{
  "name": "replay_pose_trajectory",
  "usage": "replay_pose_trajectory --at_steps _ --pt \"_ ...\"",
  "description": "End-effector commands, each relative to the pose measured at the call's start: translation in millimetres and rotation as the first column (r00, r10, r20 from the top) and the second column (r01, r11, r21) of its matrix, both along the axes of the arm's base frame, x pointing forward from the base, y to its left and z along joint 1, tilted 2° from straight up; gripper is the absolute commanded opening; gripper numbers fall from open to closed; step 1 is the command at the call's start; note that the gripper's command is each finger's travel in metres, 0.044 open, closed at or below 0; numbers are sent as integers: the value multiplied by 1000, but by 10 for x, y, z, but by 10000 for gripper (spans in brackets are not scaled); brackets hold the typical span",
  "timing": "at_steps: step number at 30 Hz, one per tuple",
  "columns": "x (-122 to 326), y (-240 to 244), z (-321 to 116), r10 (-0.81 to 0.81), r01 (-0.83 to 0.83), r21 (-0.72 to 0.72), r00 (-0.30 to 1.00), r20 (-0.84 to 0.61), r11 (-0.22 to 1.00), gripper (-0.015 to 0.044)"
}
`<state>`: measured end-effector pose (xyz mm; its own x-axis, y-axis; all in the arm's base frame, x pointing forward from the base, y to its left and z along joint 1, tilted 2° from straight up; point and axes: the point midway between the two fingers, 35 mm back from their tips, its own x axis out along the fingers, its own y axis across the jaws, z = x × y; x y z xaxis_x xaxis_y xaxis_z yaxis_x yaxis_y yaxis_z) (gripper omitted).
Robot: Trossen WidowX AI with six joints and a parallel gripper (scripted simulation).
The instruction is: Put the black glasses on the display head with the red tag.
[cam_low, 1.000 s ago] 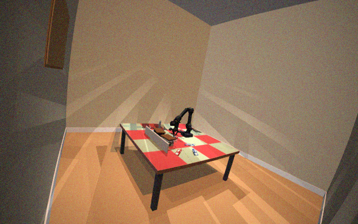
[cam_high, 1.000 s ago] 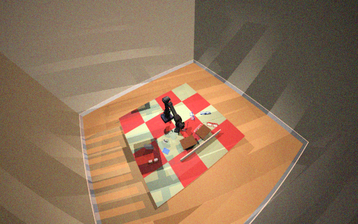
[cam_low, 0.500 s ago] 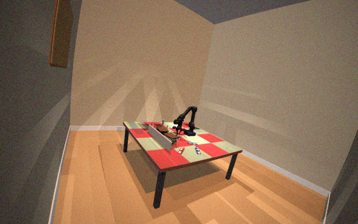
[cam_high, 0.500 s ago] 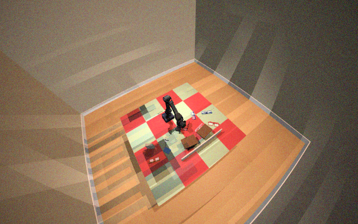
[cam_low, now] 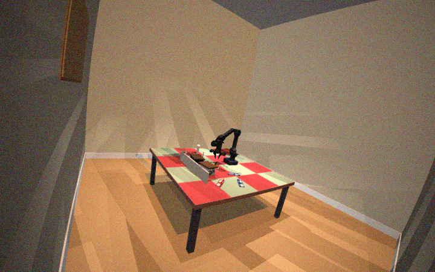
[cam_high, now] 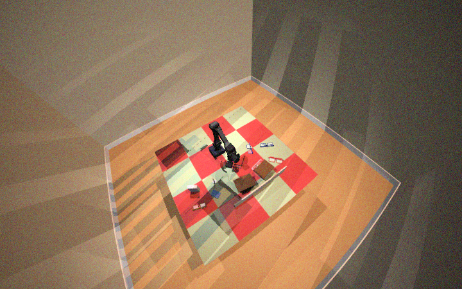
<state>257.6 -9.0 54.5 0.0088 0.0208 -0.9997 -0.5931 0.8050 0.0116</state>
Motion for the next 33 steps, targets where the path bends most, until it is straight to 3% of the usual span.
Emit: replay_pose_trajectory --at_steps 1,10,13,33 --pt "-9 1 -16 -1 1 0 1000 -5 1000 200" --pt "-69 45 30 21 -21 5 1000 -10 1000 200" --pt "-69 45 30 21 -21 5 1000 -10 1000 140" --pt "-52 49 -175 21 -21 5 1000 -10 1000 140"
